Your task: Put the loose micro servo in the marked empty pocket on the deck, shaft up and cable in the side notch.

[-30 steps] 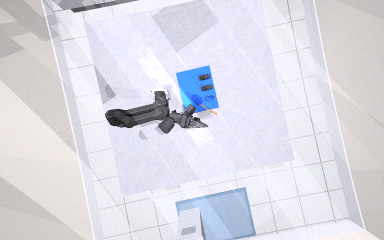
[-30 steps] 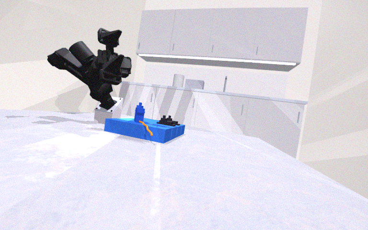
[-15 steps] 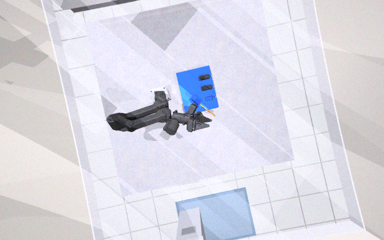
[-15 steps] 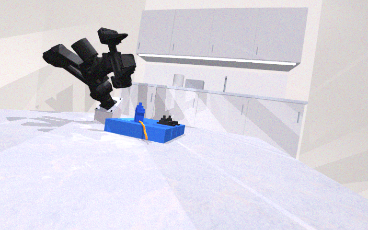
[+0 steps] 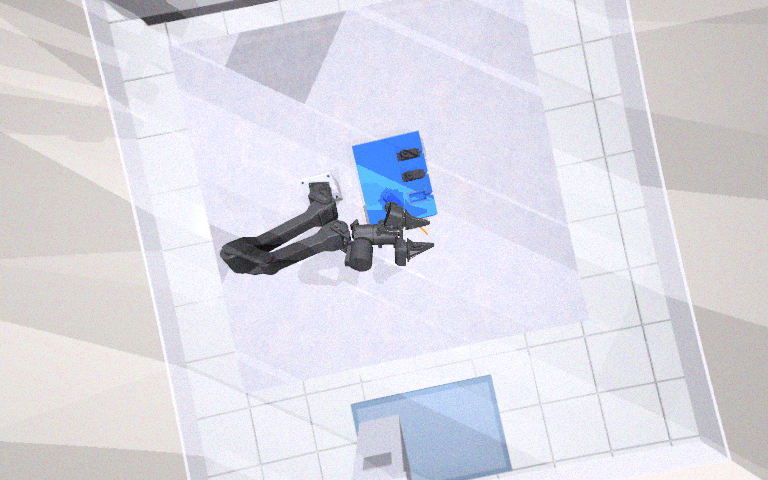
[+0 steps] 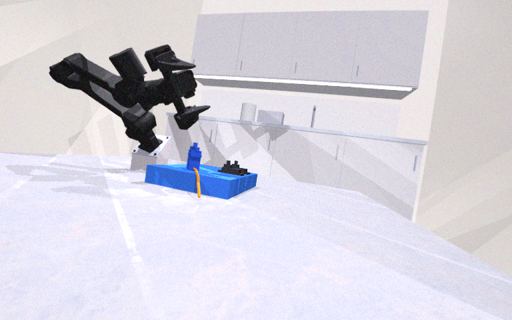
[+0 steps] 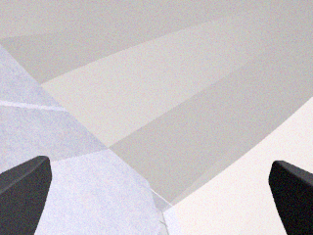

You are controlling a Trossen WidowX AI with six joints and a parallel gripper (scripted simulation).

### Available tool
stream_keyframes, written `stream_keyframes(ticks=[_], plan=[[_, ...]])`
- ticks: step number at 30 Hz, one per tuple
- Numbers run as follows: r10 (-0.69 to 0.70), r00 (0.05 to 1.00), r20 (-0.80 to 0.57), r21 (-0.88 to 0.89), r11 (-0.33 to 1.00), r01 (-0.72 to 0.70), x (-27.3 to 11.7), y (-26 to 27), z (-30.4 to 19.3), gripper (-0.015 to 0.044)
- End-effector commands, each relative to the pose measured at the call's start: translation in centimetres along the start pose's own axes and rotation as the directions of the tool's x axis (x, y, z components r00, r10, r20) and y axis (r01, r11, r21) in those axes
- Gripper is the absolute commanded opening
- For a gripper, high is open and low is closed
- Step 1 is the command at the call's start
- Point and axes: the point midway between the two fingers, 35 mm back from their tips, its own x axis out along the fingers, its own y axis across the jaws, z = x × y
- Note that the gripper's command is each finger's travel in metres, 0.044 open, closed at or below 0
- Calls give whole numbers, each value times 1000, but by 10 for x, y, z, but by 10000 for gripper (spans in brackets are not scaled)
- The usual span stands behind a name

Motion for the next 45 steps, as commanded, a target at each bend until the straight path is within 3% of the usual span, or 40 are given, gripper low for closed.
stream_keyframes(ticks=[1, 12, 25, 35, 45], plan=[[61, 998, 0, 96, 994, -61, 5, 9, 2, 440], [271, 963, 8, 399, 882, -251, 17, 40, 10, 440], [519, 855, 13, 695, 610, -381, 20, 79, 24, 440], [694, 720, 0, 858, 370, -356, 13, 107, 34, 440], [836, 546, -46, 960, 189, -209, -1, 132, 43, 440]])
